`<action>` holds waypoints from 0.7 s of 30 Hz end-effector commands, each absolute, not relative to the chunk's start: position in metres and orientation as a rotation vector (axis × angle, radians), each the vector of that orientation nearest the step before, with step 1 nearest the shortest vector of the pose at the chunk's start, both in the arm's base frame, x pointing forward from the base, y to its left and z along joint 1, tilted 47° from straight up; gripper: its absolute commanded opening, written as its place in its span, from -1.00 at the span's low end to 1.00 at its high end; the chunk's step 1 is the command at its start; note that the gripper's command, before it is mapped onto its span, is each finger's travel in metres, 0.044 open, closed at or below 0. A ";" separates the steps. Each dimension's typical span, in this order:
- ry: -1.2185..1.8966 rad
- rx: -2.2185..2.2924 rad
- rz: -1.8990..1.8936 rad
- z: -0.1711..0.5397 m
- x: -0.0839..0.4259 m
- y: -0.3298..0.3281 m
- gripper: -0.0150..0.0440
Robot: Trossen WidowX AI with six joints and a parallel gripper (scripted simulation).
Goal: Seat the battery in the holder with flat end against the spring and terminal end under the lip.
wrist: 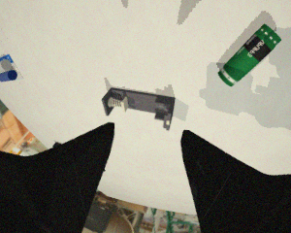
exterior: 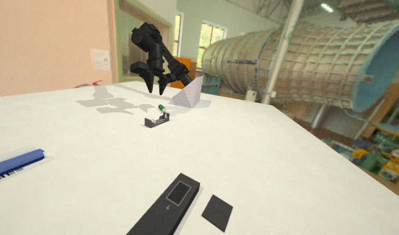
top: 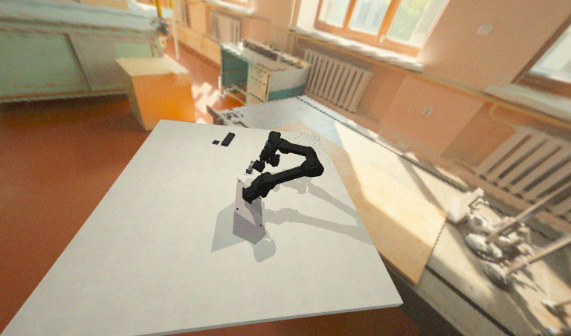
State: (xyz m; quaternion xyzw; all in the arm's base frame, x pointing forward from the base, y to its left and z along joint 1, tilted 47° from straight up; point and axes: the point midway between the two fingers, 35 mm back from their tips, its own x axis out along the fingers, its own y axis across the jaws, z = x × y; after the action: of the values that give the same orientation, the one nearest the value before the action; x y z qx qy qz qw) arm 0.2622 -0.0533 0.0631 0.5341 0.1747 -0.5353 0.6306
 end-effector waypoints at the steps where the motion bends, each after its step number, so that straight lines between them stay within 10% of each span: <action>1: -0.053 1.216 -1.727 0.032 0.195 -0.078 0.29; 21: -0.066 1.214 -1.734 0.028 0.194 -0.082 0.29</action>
State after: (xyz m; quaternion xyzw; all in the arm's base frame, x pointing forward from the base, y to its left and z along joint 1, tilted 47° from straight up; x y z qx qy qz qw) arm 0.1953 -0.0792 0.0312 0.5034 -0.0262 -0.7115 0.4894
